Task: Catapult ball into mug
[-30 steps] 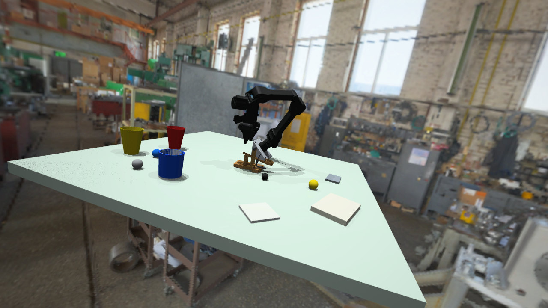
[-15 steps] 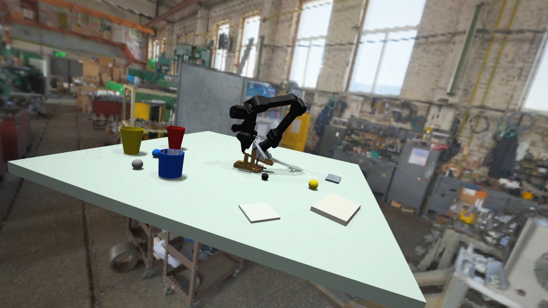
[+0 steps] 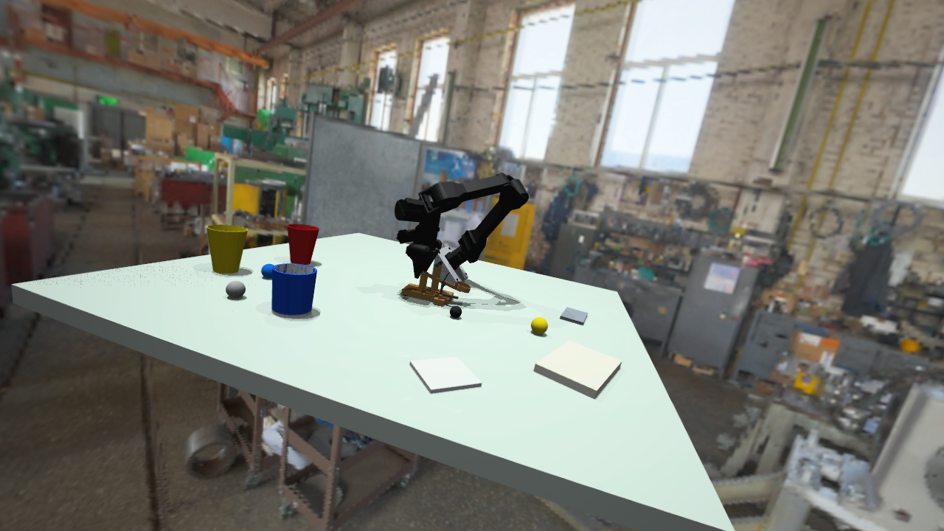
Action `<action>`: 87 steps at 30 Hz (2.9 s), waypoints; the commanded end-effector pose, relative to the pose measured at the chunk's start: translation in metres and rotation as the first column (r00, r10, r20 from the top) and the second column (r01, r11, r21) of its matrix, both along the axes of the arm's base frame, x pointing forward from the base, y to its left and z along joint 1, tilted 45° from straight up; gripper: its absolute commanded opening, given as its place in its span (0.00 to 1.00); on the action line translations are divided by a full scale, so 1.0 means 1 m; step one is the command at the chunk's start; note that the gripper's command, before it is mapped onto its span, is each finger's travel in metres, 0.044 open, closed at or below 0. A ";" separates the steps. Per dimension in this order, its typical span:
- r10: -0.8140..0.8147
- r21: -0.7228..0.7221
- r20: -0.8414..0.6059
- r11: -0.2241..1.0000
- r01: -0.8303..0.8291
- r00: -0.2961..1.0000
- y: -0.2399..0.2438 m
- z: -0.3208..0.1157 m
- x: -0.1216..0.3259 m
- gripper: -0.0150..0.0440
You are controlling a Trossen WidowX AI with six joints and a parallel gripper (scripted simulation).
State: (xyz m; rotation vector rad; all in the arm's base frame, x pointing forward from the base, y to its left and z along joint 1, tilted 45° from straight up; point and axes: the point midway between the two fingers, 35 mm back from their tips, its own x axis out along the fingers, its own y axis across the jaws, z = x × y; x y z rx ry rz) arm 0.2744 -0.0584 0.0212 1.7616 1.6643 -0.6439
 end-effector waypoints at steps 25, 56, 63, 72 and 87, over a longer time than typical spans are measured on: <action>0.001 0.003 0.000 1.000 -0.001 1.000 0.021 -0.019 0.001 0.69; 0.292 -0.076 0.271 0.956 -0.282 0.917 -0.072 -0.033 0.027 0.25; 0.409 -0.132 0.375 0.912 -0.389 0.832 -0.094 -0.057 0.043 0.25; 0.410 -0.132 0.376 0.911 -0.390 0.831 -0.093 -0.056 0.045 0.25; 0.410 -0.132 0.377 0.911 -0.389 0.831 -0.077 -0.073 0.049 0.25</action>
